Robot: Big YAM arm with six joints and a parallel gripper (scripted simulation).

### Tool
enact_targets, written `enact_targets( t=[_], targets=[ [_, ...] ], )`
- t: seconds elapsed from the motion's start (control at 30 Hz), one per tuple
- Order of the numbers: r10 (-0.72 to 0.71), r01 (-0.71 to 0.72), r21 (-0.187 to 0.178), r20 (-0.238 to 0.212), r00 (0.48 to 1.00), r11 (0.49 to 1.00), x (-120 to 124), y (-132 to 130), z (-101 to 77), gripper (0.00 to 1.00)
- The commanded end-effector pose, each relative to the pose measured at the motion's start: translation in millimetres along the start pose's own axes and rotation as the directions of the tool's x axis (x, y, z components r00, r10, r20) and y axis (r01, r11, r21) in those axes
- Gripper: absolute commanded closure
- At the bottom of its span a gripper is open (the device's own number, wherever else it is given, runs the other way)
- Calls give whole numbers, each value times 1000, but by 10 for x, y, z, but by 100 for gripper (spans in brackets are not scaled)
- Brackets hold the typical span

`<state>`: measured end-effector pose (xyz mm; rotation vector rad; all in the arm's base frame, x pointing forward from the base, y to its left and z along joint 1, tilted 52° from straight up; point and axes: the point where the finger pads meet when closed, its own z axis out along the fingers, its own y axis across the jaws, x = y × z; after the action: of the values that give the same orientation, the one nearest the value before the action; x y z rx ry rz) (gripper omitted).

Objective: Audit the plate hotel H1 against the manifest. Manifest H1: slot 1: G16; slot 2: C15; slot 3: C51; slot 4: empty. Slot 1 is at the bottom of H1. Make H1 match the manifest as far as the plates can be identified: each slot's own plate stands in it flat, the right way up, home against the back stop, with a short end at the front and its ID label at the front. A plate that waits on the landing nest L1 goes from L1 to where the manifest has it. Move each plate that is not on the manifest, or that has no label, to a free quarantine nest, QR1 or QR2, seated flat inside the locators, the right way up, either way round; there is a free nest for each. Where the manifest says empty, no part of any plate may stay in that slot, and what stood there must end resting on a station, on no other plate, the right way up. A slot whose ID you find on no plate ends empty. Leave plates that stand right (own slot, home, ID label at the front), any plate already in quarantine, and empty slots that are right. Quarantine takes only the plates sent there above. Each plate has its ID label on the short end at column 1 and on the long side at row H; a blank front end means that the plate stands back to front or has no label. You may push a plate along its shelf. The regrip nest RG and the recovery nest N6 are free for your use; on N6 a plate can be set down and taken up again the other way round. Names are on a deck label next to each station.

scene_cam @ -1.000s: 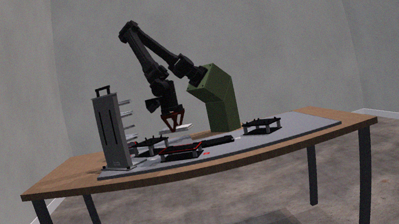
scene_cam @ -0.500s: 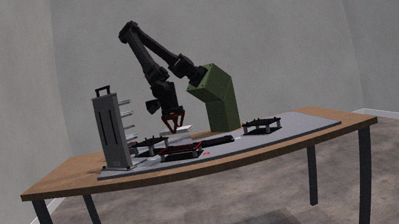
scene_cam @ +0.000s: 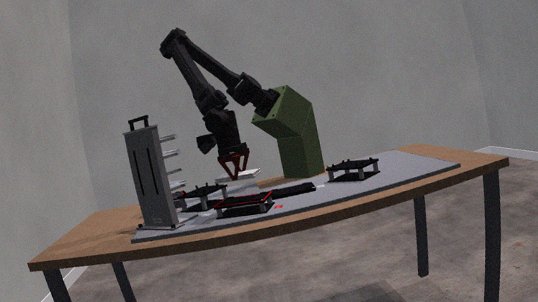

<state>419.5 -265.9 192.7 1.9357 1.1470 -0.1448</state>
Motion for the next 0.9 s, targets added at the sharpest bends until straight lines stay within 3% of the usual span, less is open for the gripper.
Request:
enact_targets(
  t=[0.0,0.2,0.87],
  targets=[
    [-12,11,-26,-4,1000,1000,35,191,-46,14],
    [11,-11,-27,9,1000,1000,-63,197,48,14],
    [17,-17,-37,11,1000,999,-112,224,111,14]
  ],
)
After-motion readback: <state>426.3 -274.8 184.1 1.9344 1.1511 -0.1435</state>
